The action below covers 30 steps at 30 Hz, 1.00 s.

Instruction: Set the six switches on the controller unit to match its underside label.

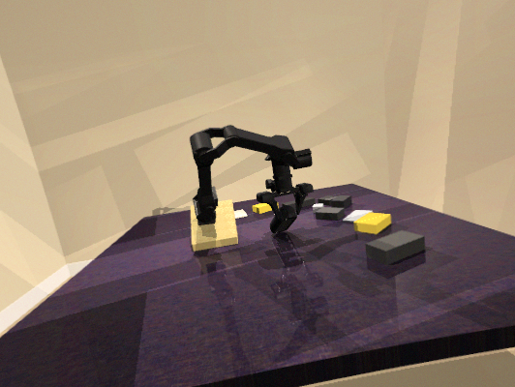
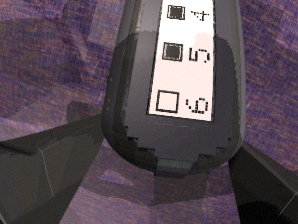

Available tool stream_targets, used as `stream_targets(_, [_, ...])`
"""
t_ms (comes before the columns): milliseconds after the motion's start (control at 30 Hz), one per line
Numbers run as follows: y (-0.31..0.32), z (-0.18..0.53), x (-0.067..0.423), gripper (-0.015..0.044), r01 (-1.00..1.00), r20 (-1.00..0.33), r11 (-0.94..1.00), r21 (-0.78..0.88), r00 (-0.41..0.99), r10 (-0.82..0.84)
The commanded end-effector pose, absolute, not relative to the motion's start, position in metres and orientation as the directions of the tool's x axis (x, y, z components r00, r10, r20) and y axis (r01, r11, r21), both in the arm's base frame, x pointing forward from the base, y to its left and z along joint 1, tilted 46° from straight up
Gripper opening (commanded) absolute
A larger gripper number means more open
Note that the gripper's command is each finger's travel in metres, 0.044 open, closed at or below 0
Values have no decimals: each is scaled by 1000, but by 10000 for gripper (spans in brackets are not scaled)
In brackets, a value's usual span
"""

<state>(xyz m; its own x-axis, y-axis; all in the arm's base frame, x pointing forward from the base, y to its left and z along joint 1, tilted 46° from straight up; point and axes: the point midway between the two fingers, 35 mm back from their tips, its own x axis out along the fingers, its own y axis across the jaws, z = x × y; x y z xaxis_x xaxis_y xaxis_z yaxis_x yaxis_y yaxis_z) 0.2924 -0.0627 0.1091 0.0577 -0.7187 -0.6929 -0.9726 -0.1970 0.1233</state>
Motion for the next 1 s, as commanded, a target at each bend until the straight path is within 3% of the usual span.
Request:
stream_targets(0, [-66, 105, 289, 338, -971, -698, -197, 139, 45, -715])
stream_targets(967, [-89, 100, 293, 338, -971, -697, -196, 139, 45, -716])
